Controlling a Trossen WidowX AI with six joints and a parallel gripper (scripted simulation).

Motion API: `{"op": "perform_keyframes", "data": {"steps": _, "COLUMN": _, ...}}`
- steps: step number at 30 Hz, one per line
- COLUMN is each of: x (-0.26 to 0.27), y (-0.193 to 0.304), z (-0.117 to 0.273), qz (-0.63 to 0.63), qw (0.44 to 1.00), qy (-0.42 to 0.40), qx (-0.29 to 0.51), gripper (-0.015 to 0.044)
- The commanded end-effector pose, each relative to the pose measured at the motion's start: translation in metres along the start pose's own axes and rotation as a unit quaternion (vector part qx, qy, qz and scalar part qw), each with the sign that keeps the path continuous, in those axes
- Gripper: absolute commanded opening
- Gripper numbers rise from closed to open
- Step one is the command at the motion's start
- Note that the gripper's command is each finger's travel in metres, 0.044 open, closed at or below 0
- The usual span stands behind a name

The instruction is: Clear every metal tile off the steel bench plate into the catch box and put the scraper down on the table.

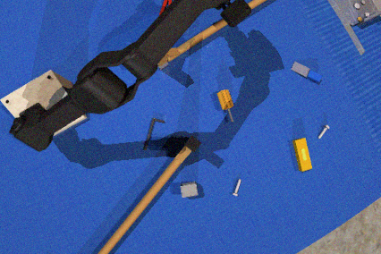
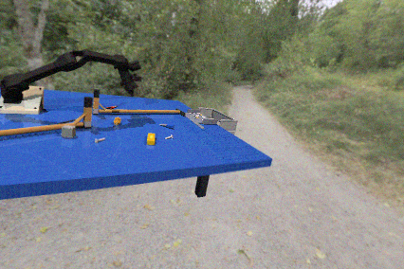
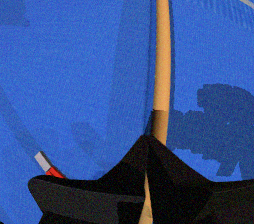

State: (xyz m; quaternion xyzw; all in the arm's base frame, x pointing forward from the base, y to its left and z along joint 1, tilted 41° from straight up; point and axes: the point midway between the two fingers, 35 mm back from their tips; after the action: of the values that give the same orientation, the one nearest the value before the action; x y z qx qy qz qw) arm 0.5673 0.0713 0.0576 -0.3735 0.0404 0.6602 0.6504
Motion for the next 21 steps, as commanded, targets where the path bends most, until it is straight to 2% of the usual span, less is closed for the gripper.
{"op": "perform_keyframes", "data": {"steps": 1, "x": -0.0005, "y": -0.0005, "z": 0.0005, "qz": -0.003, "qw": 1.0, "qy": 0.003, "qx": -0.001, "gripper": 0.0}}
{"op": "perform_keyframes", "data": {"steps": 21, "x": 0.0001, "y": 0.0002, "z": -0.0003, "qz": -0.001, "qw": 1.0, "qy": 0.0, "qx": 0.0, "gripper": 0.0}}
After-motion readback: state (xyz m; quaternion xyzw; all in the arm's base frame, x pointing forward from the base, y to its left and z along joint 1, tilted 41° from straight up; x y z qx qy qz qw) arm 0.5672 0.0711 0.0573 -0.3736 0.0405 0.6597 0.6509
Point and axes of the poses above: the point midway between the two fingers, 35 mm back from their tips, its own z axis back along the fingers, its own x axis across the jaws, y = z × x, and after that the axes turned 15 degrees about -z, right-handed
